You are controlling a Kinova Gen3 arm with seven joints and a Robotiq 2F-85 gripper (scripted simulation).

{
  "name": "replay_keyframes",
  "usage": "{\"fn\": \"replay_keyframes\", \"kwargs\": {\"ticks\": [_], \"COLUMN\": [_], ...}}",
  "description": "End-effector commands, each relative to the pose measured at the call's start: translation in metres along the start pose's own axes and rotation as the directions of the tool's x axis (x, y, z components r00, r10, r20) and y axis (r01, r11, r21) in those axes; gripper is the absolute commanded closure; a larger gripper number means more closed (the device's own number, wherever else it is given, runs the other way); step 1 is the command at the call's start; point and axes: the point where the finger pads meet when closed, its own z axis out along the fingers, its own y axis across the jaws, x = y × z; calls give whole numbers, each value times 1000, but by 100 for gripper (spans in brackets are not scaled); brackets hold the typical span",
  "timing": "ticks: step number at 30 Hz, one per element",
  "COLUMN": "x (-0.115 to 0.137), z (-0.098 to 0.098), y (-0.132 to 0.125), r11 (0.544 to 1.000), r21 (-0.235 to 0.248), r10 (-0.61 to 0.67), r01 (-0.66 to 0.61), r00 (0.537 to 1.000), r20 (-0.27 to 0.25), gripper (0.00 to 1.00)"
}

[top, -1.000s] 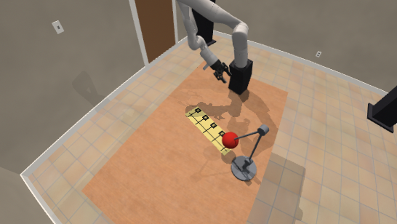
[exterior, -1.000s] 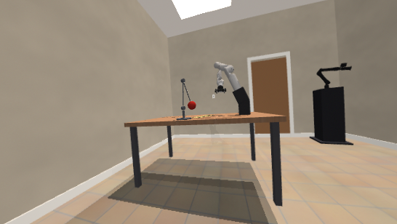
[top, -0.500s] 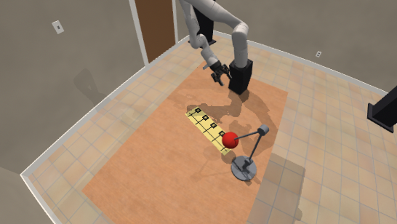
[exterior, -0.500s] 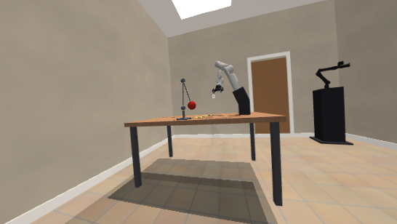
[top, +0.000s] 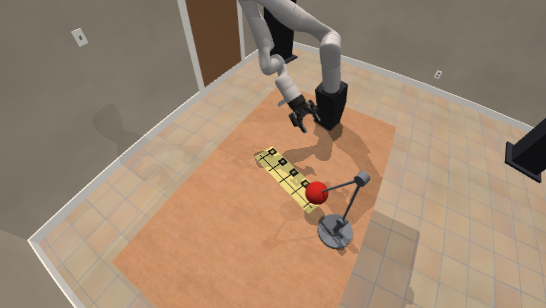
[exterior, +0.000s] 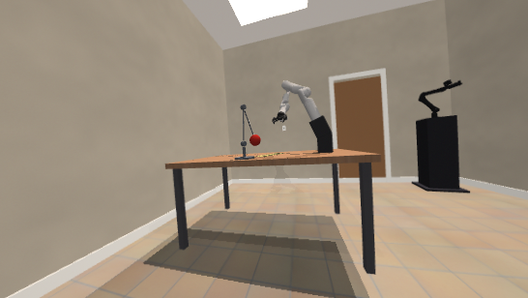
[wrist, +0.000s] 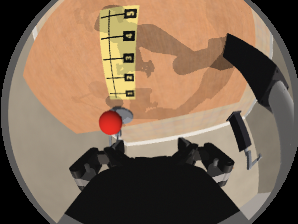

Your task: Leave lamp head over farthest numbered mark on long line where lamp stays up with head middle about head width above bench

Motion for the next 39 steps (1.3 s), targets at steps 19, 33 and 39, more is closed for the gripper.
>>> {"fn": "replay_keyframes", "kwargs": {"ticks": [19, 33, 39], "x": [-55, -84, -97], "z": [47, 73, 87], "y": [-131, -166, -158], "r11": [994, 991, 993], "r21": [89, 111, 101], "r10": [67, 83, 67], "r01": [-65, -80, -64], "r00": [998, 996, 997], "r20": [-18, -25, -27], "gripper": [0, 0, 0]}}
